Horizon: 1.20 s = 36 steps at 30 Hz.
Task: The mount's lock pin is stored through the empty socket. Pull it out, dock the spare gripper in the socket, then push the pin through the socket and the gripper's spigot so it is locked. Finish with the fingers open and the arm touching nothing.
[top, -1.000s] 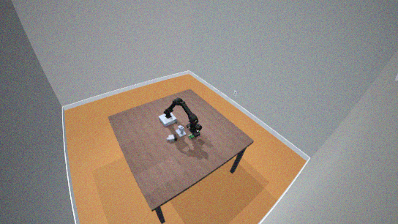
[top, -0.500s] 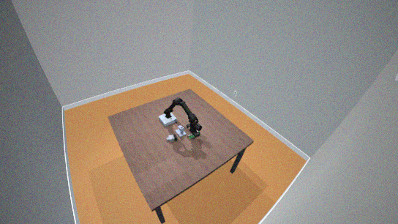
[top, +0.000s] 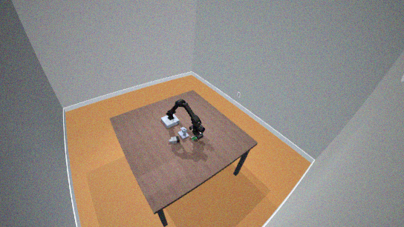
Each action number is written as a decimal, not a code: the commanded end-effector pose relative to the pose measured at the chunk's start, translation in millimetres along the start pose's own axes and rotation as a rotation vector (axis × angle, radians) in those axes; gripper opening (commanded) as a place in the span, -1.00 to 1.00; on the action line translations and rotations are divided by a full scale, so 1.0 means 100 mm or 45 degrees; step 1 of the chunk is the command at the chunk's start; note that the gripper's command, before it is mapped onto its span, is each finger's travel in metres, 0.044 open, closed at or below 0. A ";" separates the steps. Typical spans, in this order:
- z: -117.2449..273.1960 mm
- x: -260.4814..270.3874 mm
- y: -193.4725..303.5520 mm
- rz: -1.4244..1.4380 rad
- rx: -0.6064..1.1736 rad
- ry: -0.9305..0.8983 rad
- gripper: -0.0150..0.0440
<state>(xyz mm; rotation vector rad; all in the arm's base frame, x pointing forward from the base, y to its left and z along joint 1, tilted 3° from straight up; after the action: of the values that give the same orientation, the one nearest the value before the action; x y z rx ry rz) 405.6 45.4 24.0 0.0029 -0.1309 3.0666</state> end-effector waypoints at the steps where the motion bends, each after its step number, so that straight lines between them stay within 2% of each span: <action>1: -0.05 0.01 0.01 0.008 0.002 -0.012 -0.49; 22: -0.01 0.00 0.00 0.000 0.000 -0.001 -0.49; 36: 0.05 0.00 -0.01 0.000 0.000 -0.001 0.75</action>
<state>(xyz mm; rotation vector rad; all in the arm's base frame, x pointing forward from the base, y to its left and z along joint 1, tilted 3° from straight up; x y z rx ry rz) 405.2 45.4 24.4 0.0076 -0.1306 3.0666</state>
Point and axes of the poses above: the point midway between the two fingers, 35 mm back from their tips, its own z axis back along the fingers, its own x axis across the jaws, y = z × x, the point moved 2 cm from there along z, back along the fingers, and after that the axes turned 5 degrees about z, right-handed, at the moved point
